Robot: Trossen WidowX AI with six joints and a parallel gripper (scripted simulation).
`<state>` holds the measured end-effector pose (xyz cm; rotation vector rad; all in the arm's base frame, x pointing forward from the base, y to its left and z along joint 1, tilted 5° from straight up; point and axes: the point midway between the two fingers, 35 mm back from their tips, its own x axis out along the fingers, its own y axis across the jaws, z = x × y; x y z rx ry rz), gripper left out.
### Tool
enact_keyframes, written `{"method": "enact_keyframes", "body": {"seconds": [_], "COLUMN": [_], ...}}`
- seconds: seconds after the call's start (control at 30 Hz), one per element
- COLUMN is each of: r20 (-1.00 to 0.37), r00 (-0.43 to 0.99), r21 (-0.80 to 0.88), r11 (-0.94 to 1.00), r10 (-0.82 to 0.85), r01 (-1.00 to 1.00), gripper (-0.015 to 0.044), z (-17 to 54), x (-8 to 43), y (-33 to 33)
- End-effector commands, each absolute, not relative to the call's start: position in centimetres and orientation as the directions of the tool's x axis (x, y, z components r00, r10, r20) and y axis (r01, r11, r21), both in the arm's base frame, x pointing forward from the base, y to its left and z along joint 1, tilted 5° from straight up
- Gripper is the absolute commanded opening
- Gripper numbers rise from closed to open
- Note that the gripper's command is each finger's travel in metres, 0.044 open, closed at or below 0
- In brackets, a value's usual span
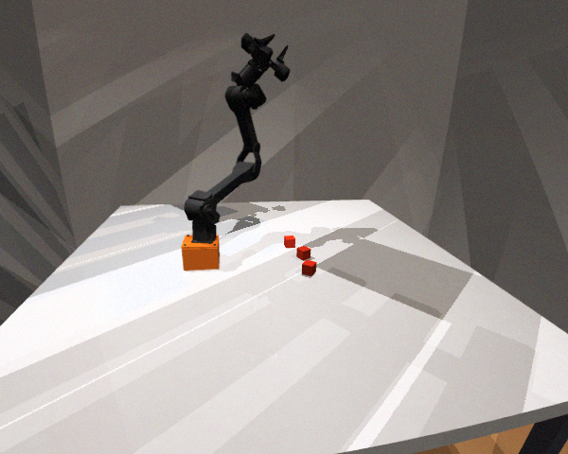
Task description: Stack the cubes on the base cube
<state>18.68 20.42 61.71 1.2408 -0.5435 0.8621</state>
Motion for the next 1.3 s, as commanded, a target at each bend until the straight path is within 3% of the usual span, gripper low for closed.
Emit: {"method": "enact_keyframes", "body": {"seconds": [0.0, 0.37, 0.67, 0.97, 1.27], "r20": [0.840, 0.936, 0.946, 0.893, 0.779], "r00": [0.498, 0.350, 0.289, 0.295, 0.363], "r21": [0.535, 0.274, -0.044, -0.369, -0.625], "r11": [-0.179, -0.708, -0.942, -0.928, -0.679], "r10": [0.214, 0.040, -0.146, -0.341, -0.511], "r01": [-0.826, -0.651, -0.334, 0.047, 0.385], "gripper": [0.0265, 0.0265, 0.0265, 0.0265, 0.0265], "z": [64.0, 67.5, 68.4, 67.6, 65.1], "x": [14.8, 8.0, 4.9, 4.5, 6.5], "y": [17.8, 10.2, 2.5, -5.6, -13.2]}}
